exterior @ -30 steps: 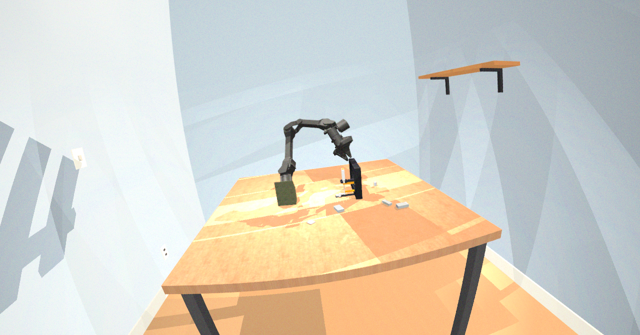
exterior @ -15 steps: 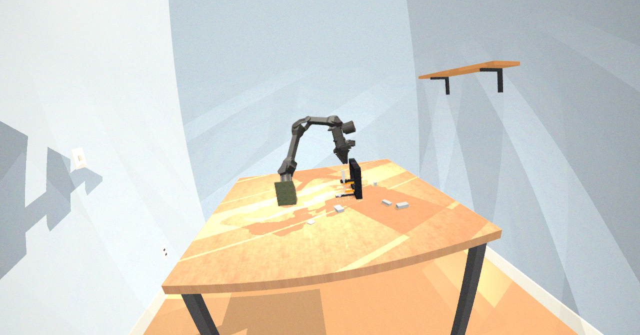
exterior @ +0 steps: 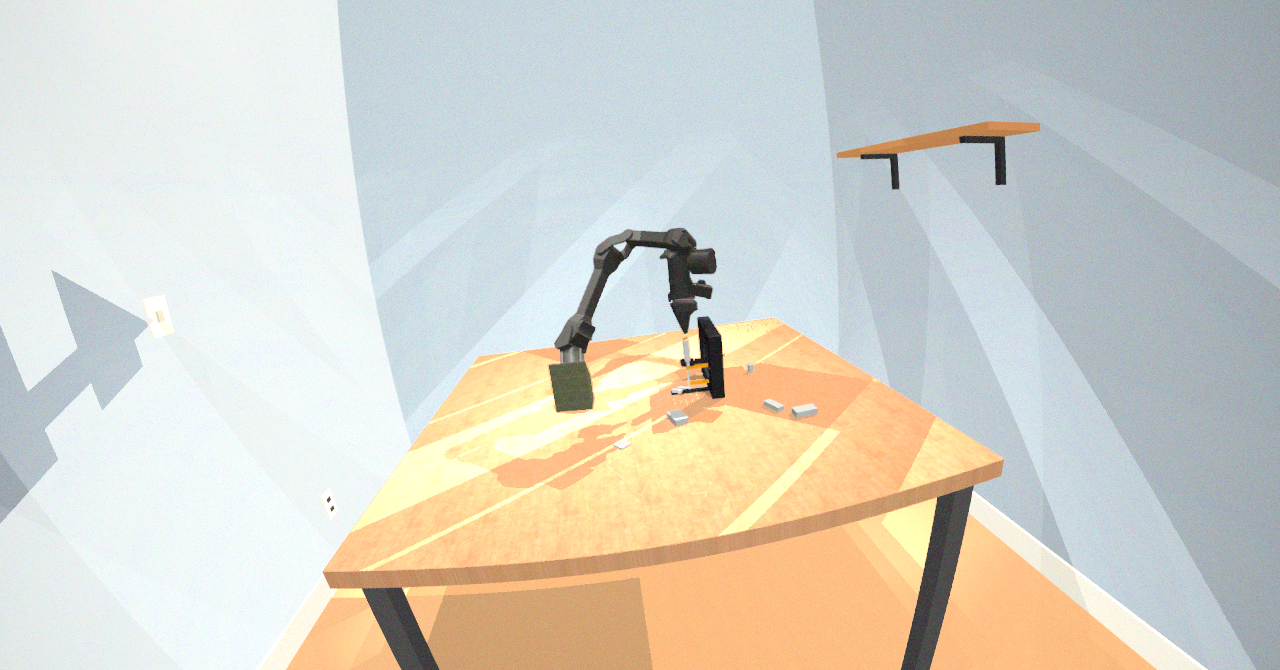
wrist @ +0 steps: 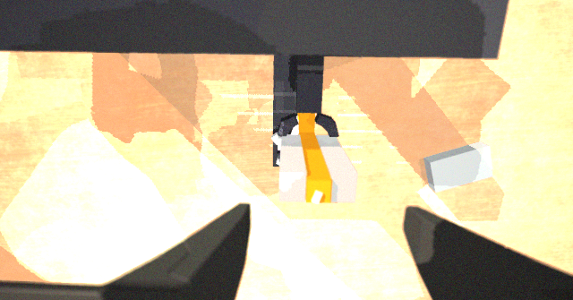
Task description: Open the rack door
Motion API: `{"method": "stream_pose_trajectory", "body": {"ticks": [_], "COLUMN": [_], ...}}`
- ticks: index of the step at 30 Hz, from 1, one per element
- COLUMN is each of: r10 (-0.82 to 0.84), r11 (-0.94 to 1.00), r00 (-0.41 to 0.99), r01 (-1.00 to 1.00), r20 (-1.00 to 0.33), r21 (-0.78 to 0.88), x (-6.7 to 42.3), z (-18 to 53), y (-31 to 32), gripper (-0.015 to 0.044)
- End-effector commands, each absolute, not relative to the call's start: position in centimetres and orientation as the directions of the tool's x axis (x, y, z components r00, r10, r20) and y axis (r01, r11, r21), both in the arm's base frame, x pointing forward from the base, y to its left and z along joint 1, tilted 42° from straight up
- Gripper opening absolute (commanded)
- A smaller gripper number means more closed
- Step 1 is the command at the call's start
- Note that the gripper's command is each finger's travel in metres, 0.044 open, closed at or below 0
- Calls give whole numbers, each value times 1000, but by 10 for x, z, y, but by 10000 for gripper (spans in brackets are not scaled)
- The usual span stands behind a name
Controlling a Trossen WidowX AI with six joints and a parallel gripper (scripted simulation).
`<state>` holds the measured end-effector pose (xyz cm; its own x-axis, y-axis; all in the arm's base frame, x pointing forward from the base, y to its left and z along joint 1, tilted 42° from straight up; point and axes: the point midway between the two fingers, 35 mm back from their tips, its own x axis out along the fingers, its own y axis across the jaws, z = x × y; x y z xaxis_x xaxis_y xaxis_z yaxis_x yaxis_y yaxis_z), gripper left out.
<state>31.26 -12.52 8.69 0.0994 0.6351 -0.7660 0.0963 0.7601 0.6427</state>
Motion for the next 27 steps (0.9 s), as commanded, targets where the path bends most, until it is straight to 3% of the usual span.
{"method": "stream_pose_trajectory", "body": {"ticks": [1,27], "r10": [650,650], "r11": [746,747], "r00": [101,102], "r01": [99,99], "r20": [-753,-753], "r21": [658,658], "x": [313,319], "z": [88,57], "y": [-126,-100], "gripper": [283,283]}}
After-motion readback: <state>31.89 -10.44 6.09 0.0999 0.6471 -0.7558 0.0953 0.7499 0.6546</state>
